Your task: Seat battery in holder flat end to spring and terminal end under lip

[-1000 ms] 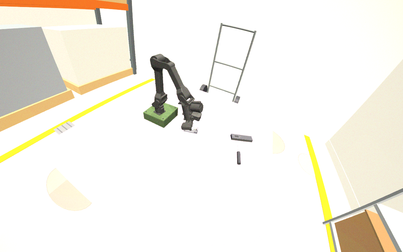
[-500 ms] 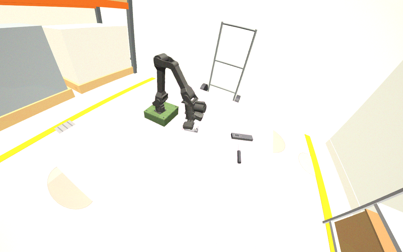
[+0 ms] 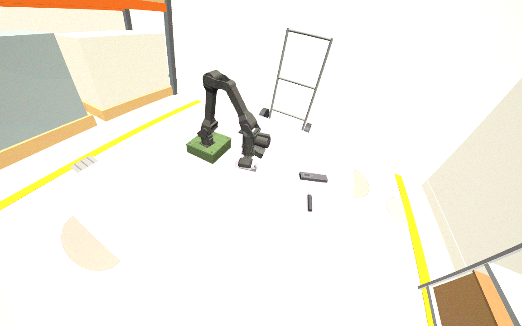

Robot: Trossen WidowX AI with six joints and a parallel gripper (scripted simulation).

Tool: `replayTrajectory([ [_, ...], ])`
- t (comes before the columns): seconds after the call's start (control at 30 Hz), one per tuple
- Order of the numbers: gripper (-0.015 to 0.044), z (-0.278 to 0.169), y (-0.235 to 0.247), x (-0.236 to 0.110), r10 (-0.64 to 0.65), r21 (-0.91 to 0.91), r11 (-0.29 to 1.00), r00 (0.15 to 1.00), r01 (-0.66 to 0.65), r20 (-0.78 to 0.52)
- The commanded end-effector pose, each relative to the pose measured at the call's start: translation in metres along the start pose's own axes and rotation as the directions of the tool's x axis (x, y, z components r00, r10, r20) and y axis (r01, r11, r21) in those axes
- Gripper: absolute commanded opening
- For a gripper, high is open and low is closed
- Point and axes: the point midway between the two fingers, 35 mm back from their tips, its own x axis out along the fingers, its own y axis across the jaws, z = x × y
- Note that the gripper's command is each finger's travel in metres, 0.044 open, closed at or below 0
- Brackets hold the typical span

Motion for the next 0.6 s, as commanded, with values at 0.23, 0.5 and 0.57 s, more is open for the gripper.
replayTrajectory([
  [0.23,0.0074,-0.0022,-0.0002,0.002,0.0,-0.001,1.0,0.997,0.0,-0.078],
  [0.5,0.0074,0.001,-0.0003,0.0021,0.003,-0.001,1.0,0.996,-0.003,-0.091],
  [0.57,0.0074,0.0027,-0.0003,0.0022,0.004,-0.001,1.0,0.996,-0.004,-0.091],
])
